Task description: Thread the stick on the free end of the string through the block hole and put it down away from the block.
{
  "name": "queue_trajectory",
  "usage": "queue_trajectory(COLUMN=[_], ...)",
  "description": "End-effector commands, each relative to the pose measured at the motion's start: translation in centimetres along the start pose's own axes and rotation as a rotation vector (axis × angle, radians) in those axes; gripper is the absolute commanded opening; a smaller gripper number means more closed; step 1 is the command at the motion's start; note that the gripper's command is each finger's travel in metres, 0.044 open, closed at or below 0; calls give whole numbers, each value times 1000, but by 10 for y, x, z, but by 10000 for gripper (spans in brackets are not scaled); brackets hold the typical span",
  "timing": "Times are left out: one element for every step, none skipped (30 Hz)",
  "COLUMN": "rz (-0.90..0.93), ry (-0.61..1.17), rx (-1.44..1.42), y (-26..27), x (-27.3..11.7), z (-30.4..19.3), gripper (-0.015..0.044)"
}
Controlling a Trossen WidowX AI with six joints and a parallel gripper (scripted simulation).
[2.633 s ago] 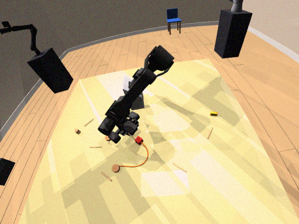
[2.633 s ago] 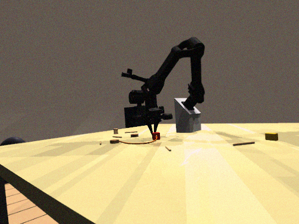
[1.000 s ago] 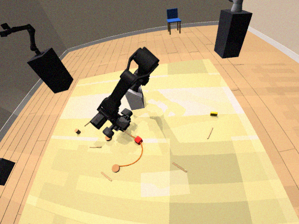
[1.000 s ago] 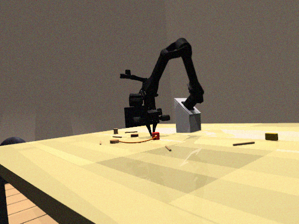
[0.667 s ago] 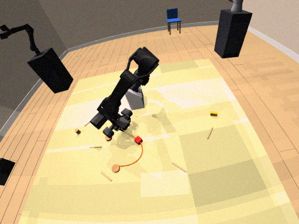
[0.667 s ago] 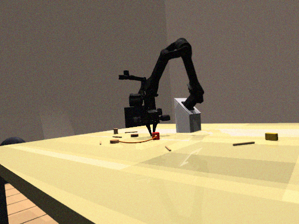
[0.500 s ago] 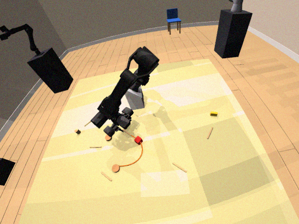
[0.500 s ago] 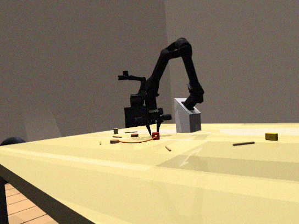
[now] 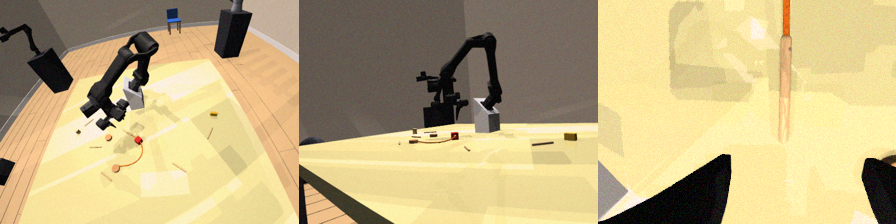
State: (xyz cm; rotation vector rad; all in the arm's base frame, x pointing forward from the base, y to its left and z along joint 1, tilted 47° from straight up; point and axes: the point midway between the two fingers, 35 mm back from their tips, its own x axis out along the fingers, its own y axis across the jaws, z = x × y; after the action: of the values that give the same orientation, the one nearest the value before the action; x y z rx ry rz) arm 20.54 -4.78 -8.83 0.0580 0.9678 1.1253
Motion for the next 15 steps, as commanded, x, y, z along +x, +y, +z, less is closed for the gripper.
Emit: queue_trajectory(rz=[-5, -5, -4, -3, -2, -1, -1, -1, -1, -2, -4, -6, -7, -7, -7], ry=[-2, -1, 0, 1, 1, 1, 1, 1, 1, -1, -4, -4, -4, -4, -4], rx=[1, 1, 1, 0, 0, 0, 0, 0, 0, 2, 5, 4, 2, 2, 2], y=[-1, -1, -1, -1, 0, 0, 0, 0, 0, 0, -1, -1, -1, -1, -1], x=[0, -2, -9, -19, -26, -28, -28, -28, -28, -26, -24, -25, -26, -26, -26], z=[0, 0, 1, 2, 3, 3, 3, 3, 3, 3, 3, 3, 4, 4, 4], gripper=[368, 394, 420, 440, 440, 440, 440, 440, 440, 440, 440, 440, 440, 440, 440])
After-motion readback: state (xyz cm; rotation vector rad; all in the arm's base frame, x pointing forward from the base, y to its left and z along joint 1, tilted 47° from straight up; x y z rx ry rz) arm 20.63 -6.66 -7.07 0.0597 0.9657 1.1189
